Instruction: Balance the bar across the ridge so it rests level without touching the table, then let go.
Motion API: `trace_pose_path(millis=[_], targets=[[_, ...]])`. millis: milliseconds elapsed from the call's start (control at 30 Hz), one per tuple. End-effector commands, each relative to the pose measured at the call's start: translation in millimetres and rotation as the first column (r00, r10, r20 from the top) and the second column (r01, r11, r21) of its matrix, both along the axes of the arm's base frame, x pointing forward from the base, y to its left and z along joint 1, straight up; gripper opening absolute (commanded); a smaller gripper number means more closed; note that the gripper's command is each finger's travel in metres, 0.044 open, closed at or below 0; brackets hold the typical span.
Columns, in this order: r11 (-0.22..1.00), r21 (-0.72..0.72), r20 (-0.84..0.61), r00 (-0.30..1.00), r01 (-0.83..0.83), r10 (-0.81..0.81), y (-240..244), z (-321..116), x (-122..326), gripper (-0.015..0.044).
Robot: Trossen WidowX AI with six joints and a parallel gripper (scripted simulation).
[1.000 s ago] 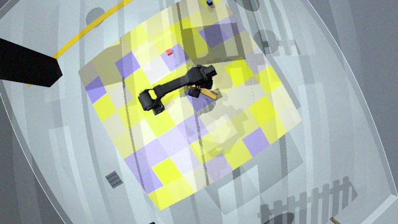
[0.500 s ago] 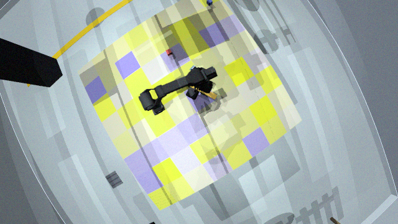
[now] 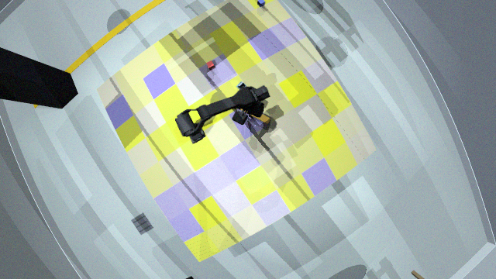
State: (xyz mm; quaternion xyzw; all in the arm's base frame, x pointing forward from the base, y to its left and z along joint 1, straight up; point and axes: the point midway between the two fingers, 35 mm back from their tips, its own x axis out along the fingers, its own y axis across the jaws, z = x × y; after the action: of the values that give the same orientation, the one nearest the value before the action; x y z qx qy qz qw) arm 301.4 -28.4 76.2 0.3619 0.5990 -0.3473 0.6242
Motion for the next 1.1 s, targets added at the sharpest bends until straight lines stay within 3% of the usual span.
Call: trace_pose_path(millis=[0, 1000, 1067], targets=[[1.000, -0.003, -0.009, 1.000, 0.004, -0.004, 0, -8, -2, 0.0315], [1.000, -0.003, -0.009, 1.000, 0.004, -0.004, -1, -27, -2, 0.0315], [1.000, 0.001, -0.008, 1.000, 0.000, 0.000, 0, -26, -1, 0.0263]])
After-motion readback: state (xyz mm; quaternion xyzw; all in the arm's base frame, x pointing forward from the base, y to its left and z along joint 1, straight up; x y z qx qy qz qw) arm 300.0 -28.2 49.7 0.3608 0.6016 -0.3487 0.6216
